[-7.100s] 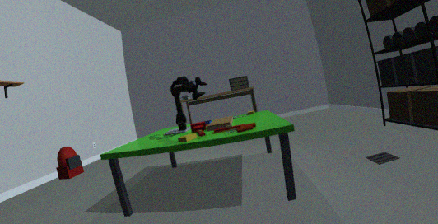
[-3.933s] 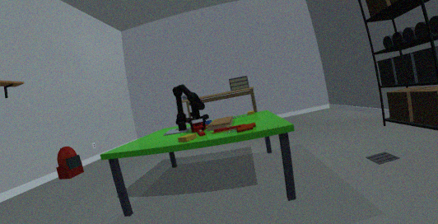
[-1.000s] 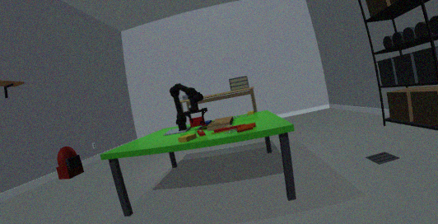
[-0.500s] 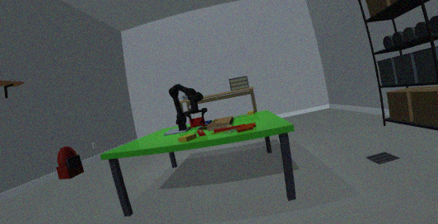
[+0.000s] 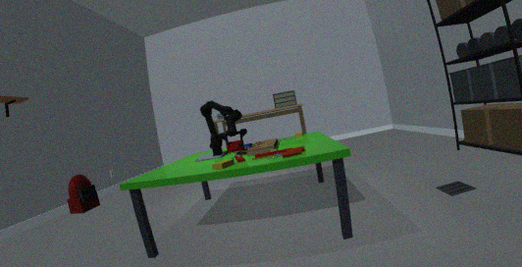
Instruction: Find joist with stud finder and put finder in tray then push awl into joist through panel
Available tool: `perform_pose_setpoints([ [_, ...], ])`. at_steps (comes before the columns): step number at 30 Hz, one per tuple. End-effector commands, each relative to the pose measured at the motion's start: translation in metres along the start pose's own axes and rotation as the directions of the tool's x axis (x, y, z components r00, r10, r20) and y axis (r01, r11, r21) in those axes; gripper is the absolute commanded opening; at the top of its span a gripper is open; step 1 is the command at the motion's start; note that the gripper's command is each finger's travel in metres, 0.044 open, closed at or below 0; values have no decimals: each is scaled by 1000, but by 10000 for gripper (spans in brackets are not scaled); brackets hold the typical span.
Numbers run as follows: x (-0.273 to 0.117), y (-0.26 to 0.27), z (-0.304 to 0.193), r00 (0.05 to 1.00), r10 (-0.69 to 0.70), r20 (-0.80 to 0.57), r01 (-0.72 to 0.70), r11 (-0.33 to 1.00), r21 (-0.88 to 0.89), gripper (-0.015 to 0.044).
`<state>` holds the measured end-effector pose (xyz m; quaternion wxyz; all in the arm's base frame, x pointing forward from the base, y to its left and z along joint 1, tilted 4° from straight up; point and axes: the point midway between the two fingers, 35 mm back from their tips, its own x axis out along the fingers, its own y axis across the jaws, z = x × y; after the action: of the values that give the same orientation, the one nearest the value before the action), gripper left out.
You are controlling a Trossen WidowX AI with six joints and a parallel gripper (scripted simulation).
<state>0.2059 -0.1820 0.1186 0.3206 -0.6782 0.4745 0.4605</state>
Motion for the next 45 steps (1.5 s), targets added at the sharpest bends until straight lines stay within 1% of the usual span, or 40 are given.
perform_pose_setpoints([
  [1, -1, 1, 0, 999, 3, -34, -3, 1000, 6, 0],
  [45, 1, 0, 7, 962, 2, -272, 0, 1000, 7, 0],
])
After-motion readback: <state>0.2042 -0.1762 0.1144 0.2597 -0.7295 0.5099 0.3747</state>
